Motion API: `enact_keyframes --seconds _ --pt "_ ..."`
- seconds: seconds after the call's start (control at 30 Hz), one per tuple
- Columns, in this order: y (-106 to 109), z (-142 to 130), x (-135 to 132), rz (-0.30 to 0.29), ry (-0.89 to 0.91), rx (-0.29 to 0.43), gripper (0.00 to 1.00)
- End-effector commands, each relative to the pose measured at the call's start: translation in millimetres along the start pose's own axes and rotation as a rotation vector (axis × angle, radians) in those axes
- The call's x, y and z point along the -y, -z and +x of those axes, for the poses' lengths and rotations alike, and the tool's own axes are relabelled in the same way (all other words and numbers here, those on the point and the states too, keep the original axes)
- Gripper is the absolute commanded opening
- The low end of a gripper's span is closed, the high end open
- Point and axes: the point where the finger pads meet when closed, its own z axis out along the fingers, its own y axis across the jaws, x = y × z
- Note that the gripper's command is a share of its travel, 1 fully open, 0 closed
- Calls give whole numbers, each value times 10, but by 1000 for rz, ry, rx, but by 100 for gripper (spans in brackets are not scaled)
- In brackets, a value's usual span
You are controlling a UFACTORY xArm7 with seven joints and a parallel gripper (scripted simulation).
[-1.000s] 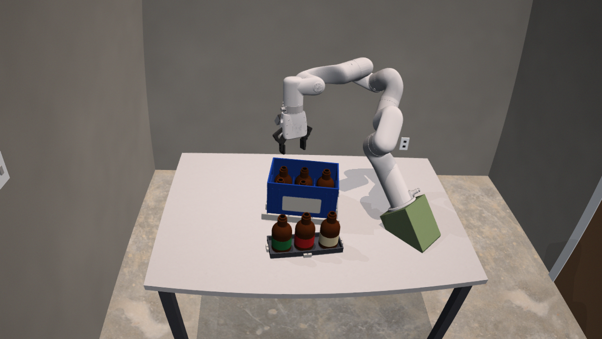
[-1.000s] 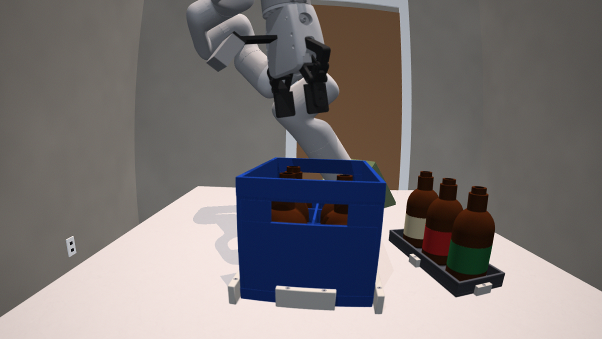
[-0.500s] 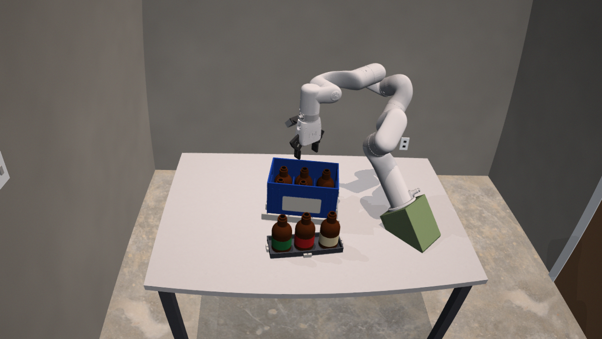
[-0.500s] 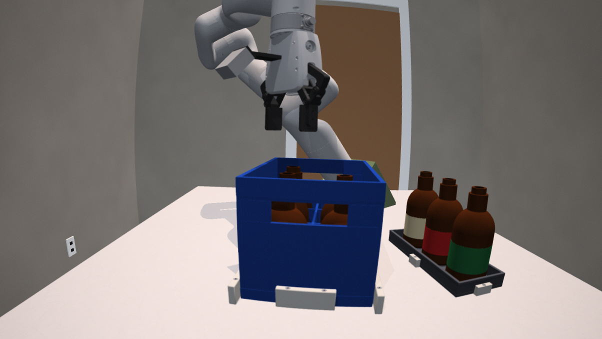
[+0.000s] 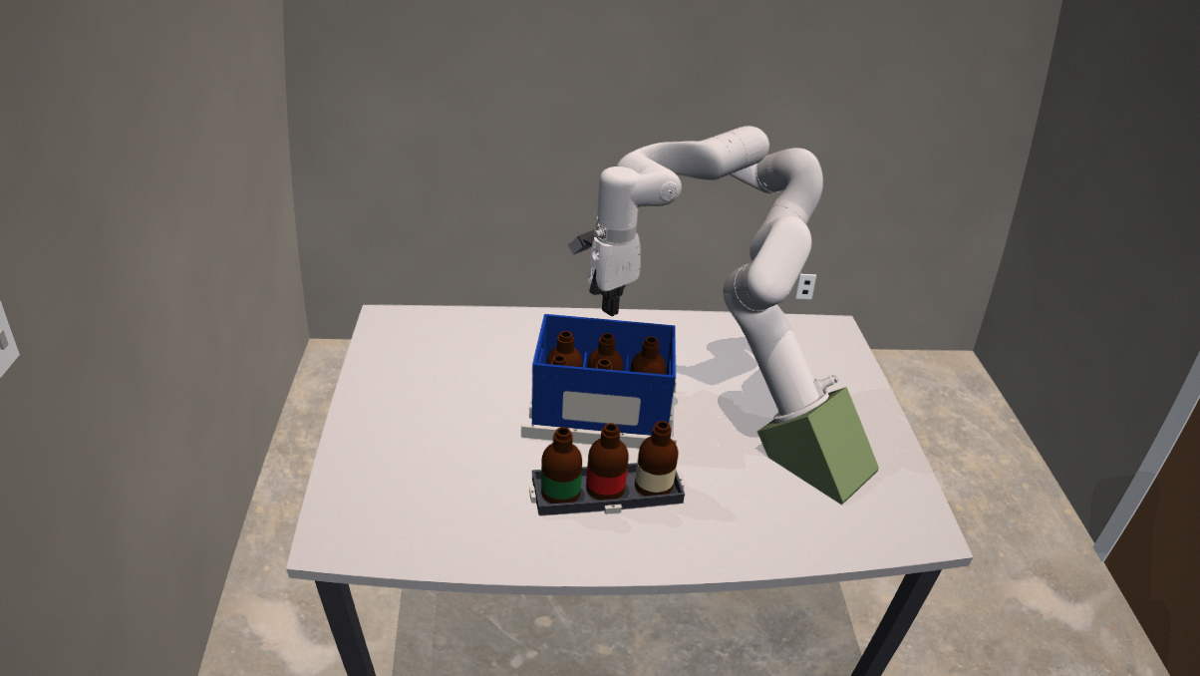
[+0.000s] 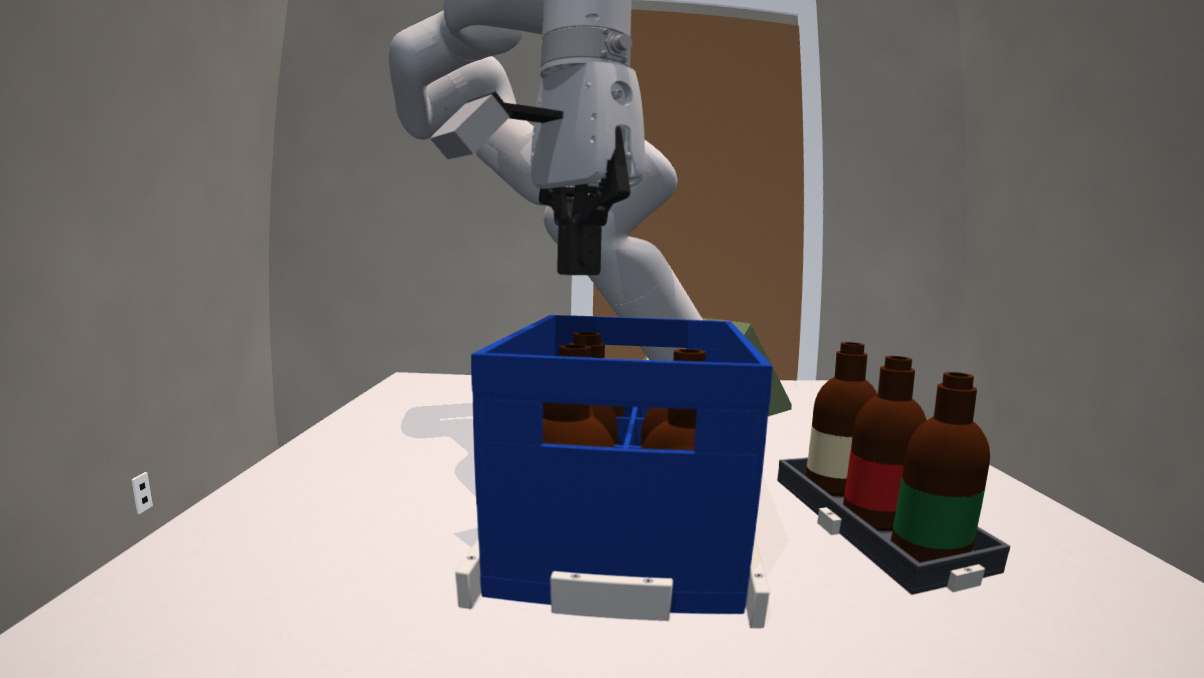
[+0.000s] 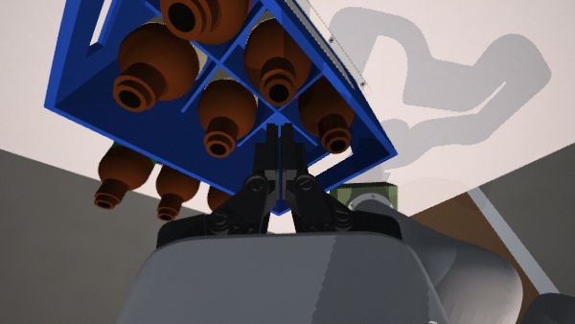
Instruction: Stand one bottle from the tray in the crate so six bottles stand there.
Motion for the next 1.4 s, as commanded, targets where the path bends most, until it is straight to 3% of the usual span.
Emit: enact_keyframes --seconds 0.0,0.63,0.77,0.9,0.97,1.03,1.1,1.13,1.23,1.37 --pt "12 5 6 3 -1 -2 0" --pt "13 5 8 3 0 -2 0" --pt "37 -59 189 -18 15 -33 0" --pt "56 -430 778 -48 79 -95 0" --pt "43 -633 929 -45 128 -104 0" --pt "34 -912 1102 -29 175 -87 0" --pt "34 -912 1102 -29 175 -87 0" --pt "22 -1273 1362 -20 195 -70 0" --pt "32 -1561 1445 3 232 -18 0" --pt "36 -2059 1746 10 243 4 0"
